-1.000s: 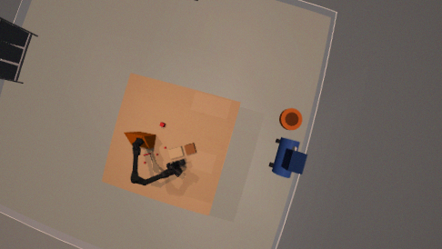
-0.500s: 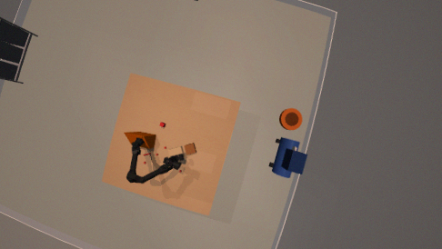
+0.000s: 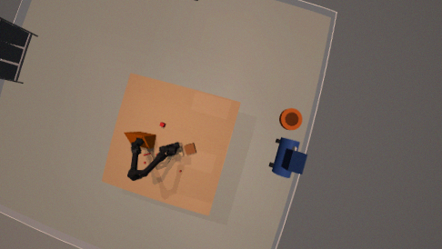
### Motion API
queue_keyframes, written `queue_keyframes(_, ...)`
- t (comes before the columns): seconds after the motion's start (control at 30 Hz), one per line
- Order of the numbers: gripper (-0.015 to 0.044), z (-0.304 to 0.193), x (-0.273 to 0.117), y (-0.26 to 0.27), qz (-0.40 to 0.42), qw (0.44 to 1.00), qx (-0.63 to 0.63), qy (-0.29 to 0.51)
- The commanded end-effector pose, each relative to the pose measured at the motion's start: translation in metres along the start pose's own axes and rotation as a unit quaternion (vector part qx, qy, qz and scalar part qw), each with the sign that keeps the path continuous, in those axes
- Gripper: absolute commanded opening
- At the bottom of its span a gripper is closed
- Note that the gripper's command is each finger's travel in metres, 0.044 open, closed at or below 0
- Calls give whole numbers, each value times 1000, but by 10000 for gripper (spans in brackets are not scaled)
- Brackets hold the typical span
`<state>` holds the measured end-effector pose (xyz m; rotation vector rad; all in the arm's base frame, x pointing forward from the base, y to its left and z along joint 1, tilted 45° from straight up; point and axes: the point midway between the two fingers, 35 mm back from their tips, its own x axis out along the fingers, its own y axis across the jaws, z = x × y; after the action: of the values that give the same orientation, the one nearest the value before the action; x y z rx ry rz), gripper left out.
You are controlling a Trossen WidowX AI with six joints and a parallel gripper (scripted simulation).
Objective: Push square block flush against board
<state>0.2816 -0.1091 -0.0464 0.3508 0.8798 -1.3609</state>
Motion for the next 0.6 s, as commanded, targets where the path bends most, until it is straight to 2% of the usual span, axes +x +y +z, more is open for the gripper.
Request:
queue_keyframes(0.0,0,-2,37,-8,-12,1000,-5,1)
queue_keyframes(0.57,0,11,45,-8,-12,1000,-4,-1)
